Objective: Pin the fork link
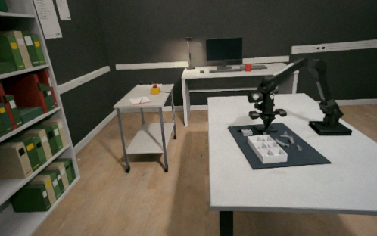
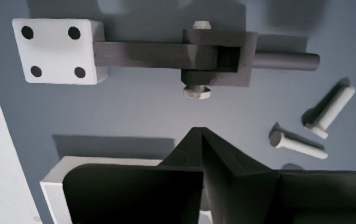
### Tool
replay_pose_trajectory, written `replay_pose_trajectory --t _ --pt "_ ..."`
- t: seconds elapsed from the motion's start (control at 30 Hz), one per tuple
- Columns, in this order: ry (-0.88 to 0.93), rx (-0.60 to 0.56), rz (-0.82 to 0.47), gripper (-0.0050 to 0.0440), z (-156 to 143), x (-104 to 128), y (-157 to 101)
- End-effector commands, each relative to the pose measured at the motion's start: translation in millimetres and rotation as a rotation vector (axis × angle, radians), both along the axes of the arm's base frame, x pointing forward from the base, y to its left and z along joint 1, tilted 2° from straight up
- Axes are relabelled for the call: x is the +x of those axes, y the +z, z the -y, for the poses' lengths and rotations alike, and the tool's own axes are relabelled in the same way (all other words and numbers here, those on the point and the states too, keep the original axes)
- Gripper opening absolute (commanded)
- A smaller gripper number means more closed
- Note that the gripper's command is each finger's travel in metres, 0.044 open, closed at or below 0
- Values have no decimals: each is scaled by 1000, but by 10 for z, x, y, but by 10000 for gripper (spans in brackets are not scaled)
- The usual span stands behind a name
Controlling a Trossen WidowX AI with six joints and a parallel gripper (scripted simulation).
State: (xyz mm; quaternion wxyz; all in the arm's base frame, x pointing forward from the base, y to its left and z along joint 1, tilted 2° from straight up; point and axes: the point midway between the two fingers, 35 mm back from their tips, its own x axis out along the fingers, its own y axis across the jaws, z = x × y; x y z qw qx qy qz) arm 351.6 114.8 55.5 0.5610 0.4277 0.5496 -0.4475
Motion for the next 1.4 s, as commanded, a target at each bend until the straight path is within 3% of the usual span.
replay_pose_trajectory --t 0.0,1.37 --pt "-1 7 12 -50 -27 35 38" --pt "0 2 -2 -50 2 -5 -246"
